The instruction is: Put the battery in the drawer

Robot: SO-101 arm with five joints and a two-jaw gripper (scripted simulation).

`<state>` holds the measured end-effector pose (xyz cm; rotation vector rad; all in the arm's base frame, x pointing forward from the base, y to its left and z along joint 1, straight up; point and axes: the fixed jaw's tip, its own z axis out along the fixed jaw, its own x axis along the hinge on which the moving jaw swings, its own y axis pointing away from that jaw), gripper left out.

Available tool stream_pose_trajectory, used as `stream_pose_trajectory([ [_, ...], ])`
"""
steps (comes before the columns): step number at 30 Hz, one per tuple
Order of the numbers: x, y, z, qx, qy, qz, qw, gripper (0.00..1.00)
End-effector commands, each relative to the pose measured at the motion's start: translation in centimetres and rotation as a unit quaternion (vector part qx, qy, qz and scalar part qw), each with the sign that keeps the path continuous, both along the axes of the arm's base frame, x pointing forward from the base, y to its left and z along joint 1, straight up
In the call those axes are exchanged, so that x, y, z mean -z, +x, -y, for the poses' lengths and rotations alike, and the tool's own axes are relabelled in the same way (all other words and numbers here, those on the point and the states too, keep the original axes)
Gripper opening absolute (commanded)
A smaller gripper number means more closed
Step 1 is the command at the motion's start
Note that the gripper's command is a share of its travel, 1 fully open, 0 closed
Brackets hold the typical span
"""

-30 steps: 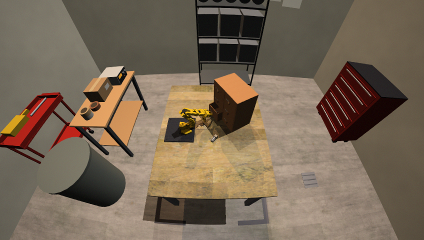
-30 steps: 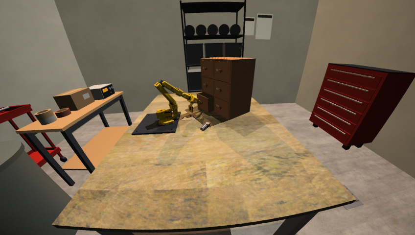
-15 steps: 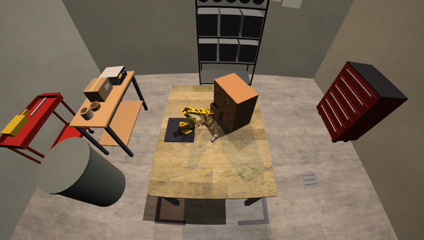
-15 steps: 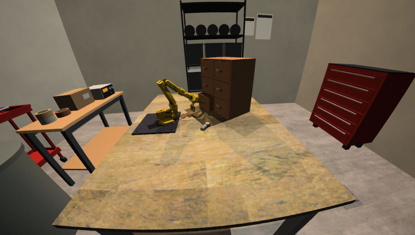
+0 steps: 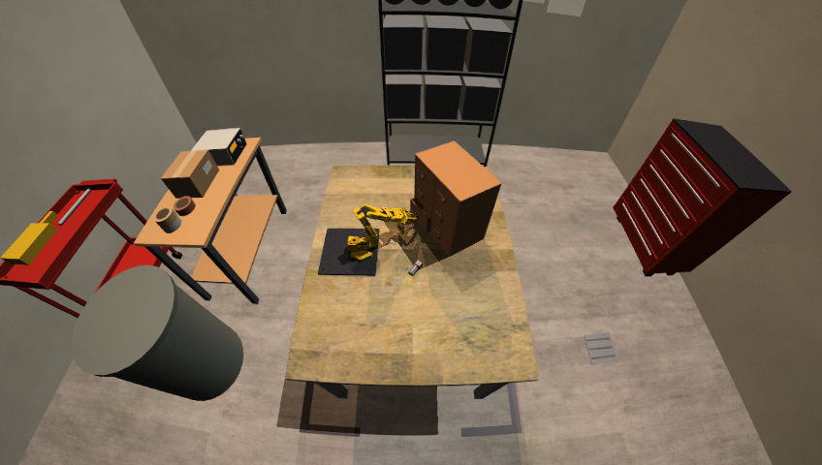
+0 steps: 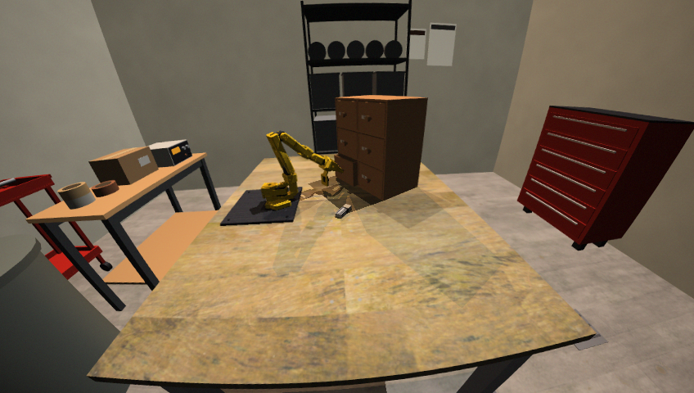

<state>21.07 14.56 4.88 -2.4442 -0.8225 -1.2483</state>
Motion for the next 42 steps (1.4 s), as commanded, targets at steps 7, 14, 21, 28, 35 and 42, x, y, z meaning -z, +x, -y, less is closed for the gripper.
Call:
stream_pose_trajectory([
  [7, 0.0, 1.1, -0.8, 0.002, 0.004, -0.002, 1.0, 0.0],
  [14, 0.0, 1.3, -1.0, 0.002, 0.004, -0.002, 1.0, 0.0],
  [21, 0.0, 2.0, -1.4, 0.004, 0.004, -0.002, 1.0, 0.0],
  [28, 0.0, 2.3, -1.6, 0.004, 0.004, -0.002, 1.0, 0.0],
  [35, 0.0, 2.2, -1.5, 0.003, 0.004, 0.0, 1.0, 0.0],
  [42, 0.0, 2.1, -1.4, 0.002, 0.003, 0.001, 1.0, 0.0],
])
